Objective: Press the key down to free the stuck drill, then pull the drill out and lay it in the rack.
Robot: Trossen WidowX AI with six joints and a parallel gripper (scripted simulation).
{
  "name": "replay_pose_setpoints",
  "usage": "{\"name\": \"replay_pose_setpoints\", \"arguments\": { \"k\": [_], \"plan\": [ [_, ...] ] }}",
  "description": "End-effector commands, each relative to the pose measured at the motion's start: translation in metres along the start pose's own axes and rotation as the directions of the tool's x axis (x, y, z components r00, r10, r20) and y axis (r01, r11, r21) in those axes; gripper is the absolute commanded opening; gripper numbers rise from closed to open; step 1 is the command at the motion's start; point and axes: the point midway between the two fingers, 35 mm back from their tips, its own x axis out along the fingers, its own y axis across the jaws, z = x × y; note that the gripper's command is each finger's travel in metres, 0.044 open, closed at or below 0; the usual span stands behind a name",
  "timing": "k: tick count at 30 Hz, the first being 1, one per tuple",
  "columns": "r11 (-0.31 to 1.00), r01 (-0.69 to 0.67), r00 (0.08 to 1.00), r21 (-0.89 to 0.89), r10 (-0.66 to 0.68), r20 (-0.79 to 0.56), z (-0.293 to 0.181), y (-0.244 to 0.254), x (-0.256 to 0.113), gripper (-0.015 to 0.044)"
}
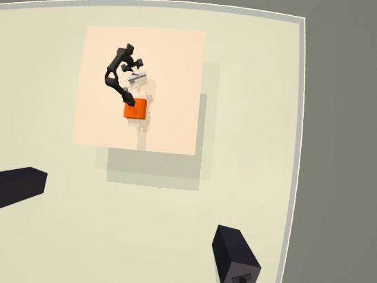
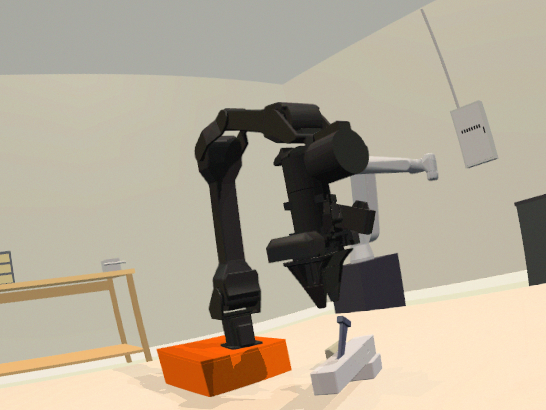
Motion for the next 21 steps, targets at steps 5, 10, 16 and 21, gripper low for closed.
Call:
{"name": "replay_pose_setpoints", "arguments": {
  "k": [5, 10, 16, 21],
  "plan": [
    [0.997, 0.014, 1.0, -0.078, -0.012, 0.022, 0.007, 0.006, -0.015, 0.042],
    [0.789, 0.016, 1.0, -0.614, -0.005, 0.02, 0.021, 0.069, 0.025, 0.044],
    [0.18, 0.016, 1.0, -0.984, 0.002, 0.017, 0.008, 0.147, 0.073, 0.044],
    [0.006, 0.017, 1.0, -1.0, 0.004, 0.017, 0.001, 0.164, 0.083, 0.044]
  ]
}}
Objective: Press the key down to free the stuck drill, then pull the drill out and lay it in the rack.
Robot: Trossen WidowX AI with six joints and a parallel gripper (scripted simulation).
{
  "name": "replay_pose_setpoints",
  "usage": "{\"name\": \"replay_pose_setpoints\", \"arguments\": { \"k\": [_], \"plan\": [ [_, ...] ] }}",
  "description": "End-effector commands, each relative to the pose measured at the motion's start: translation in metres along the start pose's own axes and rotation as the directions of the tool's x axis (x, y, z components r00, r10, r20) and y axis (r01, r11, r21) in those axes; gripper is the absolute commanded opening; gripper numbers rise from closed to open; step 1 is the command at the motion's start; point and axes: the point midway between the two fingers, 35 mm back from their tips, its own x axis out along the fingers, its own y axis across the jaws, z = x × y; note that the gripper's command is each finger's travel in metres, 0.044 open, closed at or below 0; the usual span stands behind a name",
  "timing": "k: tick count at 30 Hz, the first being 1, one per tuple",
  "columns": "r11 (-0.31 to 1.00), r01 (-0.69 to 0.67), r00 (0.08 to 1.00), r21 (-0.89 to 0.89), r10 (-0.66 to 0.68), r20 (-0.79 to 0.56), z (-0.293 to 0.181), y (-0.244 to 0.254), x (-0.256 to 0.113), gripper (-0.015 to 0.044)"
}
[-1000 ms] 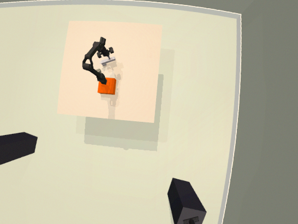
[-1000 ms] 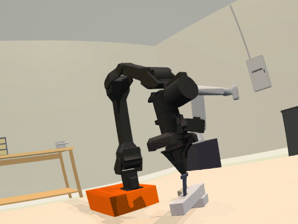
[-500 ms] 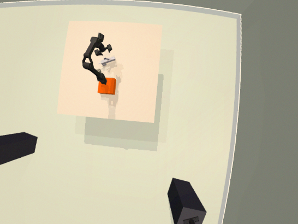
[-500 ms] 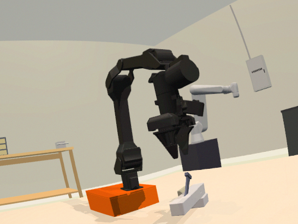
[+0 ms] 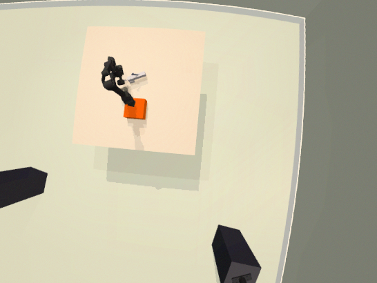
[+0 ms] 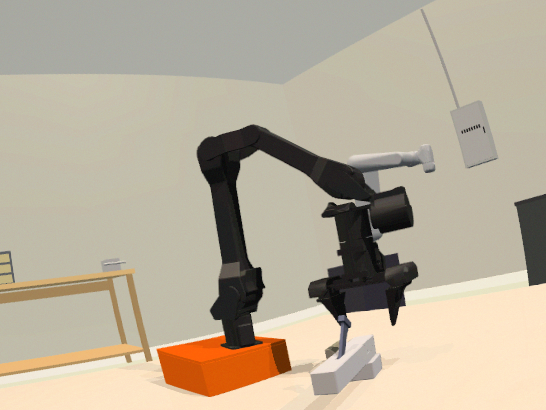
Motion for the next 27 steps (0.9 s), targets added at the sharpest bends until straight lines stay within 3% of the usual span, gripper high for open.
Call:
{"name": "replay_pose_setpoints", "arguments": {
  "k": [1, 27],
  "plan": [
    [0.991, 0.014, 1.0, -0.133, -0.015, -0.004, 0.009, 0.005, 0.006, 0.044],
    [0.991, 0.014, 1.0, -0.133, -0.015, -0.005, 0.005, 0.003, 0.024, 0.044]
  ]
}}
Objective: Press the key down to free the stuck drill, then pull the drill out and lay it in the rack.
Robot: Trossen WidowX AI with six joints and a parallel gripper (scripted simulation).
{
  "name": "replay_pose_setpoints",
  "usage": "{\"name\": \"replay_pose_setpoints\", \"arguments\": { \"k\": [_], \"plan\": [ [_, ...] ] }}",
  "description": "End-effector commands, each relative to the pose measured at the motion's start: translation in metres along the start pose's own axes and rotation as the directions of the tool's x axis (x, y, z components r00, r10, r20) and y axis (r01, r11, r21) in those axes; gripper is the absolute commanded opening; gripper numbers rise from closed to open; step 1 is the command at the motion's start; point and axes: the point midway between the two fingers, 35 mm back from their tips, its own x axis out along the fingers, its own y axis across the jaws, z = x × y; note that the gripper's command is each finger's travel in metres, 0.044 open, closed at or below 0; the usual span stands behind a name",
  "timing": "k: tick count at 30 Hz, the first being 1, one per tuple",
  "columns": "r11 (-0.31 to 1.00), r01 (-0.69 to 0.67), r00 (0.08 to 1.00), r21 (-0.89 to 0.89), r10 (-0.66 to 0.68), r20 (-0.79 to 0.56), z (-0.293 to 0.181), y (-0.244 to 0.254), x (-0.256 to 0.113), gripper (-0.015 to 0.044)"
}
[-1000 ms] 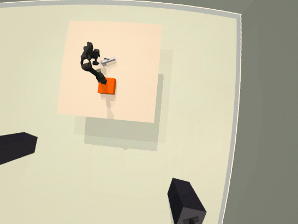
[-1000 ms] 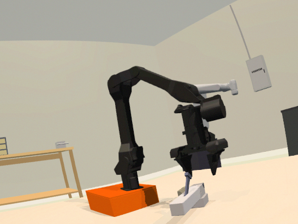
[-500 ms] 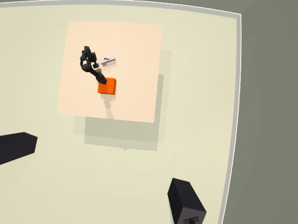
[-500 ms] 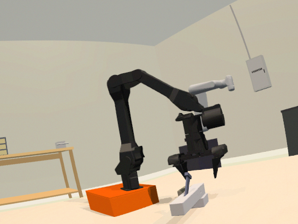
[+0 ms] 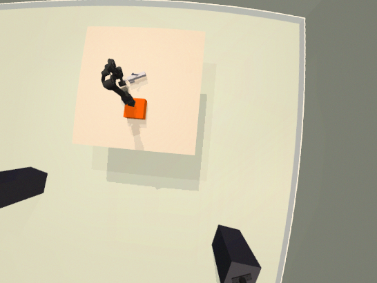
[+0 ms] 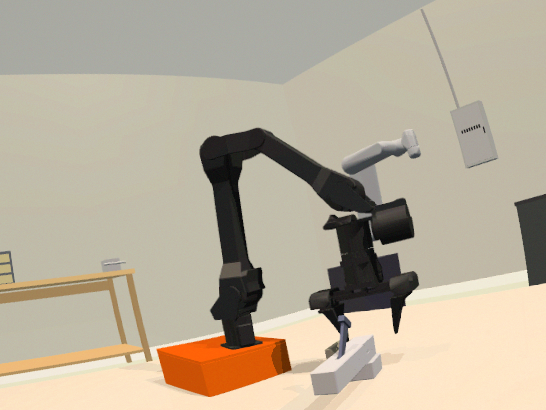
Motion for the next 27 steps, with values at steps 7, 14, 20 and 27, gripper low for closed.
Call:
{"name": "replay_pose_setpoints", "arguments": {
  "k": [7, 14, 20, 27],
  "plan": [
    [1.0, 0.001, 1.0, -0.003, -0.001, -0.004, -0.005, 0.0, 0.015, 0.044],
    [1.0, 0.001, 1.0, -0.003, -0.001, -0.004, -0.009, 0.0, 0.026, 0.044],
    [1.0, 0.001, 1.0, -0.003, -0.001, -0.005, -0.011, 0.001, 0.035, 0.044],
    [1.0, -0.001, 1.0, 0.0, 0.001, -0.003, -0.01, 0.001, 0.034, 0.0309]
  ]
}}
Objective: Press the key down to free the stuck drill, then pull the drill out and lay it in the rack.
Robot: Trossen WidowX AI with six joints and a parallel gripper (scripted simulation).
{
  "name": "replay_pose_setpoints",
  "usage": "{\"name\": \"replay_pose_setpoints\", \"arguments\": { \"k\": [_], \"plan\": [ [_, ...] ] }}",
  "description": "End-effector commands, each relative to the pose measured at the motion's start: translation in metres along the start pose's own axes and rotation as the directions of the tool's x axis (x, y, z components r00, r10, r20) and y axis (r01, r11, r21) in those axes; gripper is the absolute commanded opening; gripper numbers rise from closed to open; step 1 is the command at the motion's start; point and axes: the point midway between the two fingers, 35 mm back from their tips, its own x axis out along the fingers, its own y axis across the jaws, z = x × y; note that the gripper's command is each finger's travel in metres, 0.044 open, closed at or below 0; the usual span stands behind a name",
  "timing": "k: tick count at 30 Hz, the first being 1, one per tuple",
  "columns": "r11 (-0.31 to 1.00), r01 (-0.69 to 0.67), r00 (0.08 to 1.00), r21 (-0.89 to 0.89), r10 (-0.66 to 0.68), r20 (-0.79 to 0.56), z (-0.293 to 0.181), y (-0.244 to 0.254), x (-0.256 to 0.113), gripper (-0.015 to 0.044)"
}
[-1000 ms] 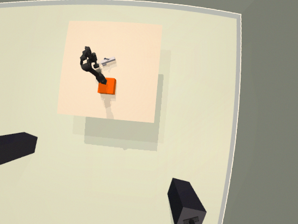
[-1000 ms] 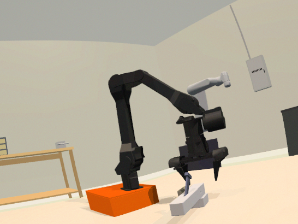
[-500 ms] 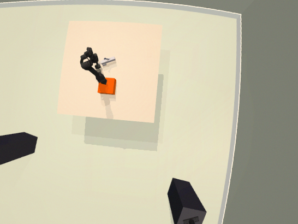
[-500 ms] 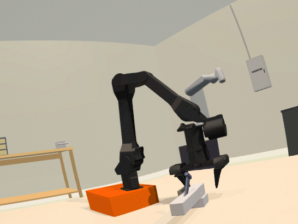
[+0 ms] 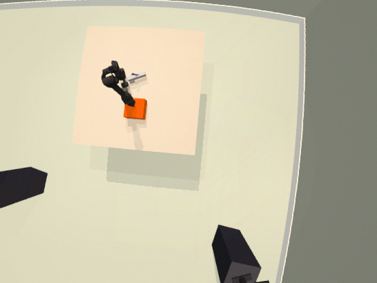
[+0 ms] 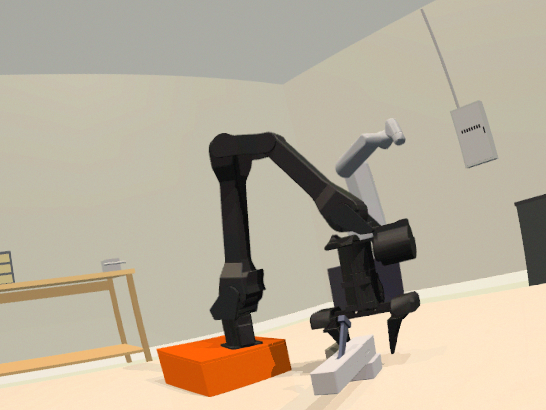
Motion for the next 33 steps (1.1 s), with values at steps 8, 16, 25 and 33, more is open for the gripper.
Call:
{"name": "replay_pose_setpoints", "arguments": {
  "k": [8, 16, 25, 33],
  "plan": [
    [1.0, 0.0, 1.0, 0.0, 0.0, 0.0, 0.0, 0.0, 0.0, 0.0099],
    [1.0, 0.0, 1.0, 0.0, 0.0, 0.0, 0.0, 0.0, 0.0, 0.0],
    [1.0, 0.002, 1.0, -0.003, -0.002, -0.001, 0.008, 0.0, 0.0, 0.0],
    [1.0, 0.002, 1.0, -0.003, -0.002, 0.001, 0.02, 0.0, -0.001, 0.0]
  ]
}}
